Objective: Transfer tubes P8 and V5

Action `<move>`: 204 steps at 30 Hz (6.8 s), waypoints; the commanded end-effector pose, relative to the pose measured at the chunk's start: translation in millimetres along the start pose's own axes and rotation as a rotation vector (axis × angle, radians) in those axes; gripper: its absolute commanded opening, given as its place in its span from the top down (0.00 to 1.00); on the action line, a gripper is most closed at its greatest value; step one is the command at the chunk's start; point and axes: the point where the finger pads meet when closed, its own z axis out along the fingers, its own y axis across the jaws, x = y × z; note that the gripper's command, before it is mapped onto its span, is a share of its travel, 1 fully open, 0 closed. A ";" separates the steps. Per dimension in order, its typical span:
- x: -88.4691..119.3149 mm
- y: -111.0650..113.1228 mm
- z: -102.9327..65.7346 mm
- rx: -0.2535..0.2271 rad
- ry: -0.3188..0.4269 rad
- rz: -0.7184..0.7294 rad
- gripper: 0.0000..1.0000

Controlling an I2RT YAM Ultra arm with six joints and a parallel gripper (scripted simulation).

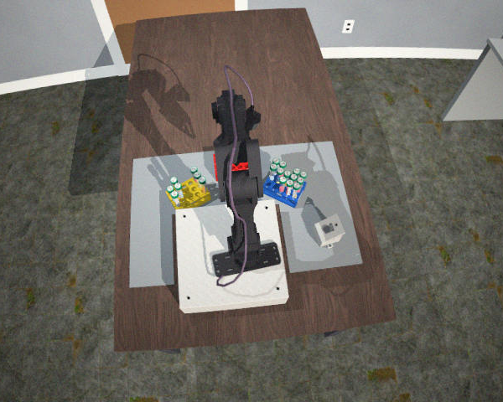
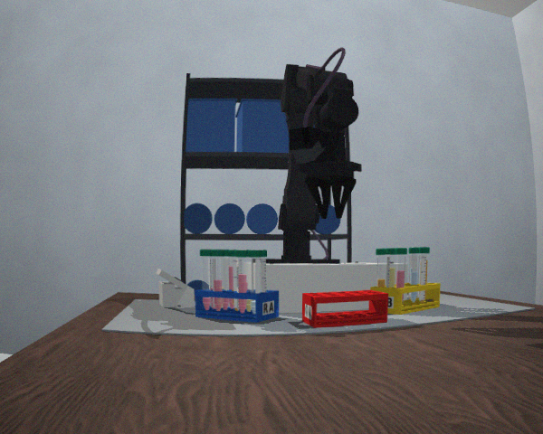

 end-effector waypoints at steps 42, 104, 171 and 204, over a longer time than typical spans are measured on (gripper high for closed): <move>-52.3 -102.7 -17.5 -0.024 -0.034 0.626 0.70; -70.1 -135.5 55.0 -0.006 0.006 0.623 0.70; -72.0 -137.3 63.8 -0.019 -0.018 0.623 0.70; -76.8 -138.5 53.0 -0.027 -0.031 0.628 1.00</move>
